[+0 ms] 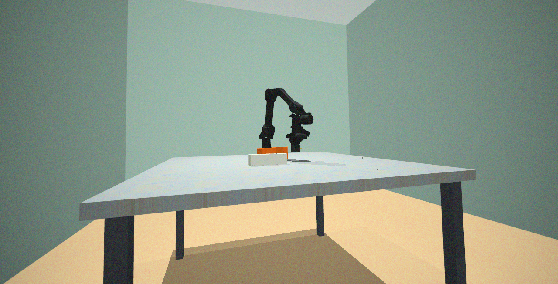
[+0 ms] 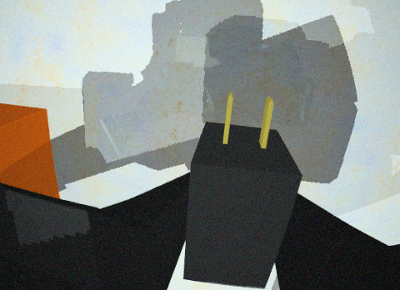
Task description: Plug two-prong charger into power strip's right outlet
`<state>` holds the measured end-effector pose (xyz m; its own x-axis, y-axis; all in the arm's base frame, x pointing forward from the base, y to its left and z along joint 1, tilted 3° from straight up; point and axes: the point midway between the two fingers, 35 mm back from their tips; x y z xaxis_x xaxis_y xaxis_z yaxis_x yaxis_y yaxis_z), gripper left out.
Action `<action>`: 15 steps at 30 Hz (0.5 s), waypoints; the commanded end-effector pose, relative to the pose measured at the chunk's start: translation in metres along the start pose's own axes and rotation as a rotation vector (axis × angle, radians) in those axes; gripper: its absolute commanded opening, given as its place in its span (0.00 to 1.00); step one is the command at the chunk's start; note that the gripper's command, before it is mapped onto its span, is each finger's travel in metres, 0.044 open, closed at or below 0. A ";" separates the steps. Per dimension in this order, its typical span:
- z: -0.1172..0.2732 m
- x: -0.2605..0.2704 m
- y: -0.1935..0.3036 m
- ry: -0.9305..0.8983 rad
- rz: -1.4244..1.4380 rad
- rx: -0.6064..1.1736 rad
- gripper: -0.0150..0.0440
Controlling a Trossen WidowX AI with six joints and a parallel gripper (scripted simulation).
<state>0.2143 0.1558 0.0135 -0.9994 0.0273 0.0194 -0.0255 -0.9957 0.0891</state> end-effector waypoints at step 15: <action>-0.006 -0.017 0.030 -0.004 -0.199 0.001 0.25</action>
<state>0.2285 0.1307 0.0112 -0.9820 0.1884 0.0101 -0.1868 -0.9784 0.0883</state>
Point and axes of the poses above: the point midway between the two fingers, 35 mm back from their tips, its own z axis back along the fingers, its own x axis across the jaws, y = z × x, and after that the axes turned 11 degrees about -z, right-handed
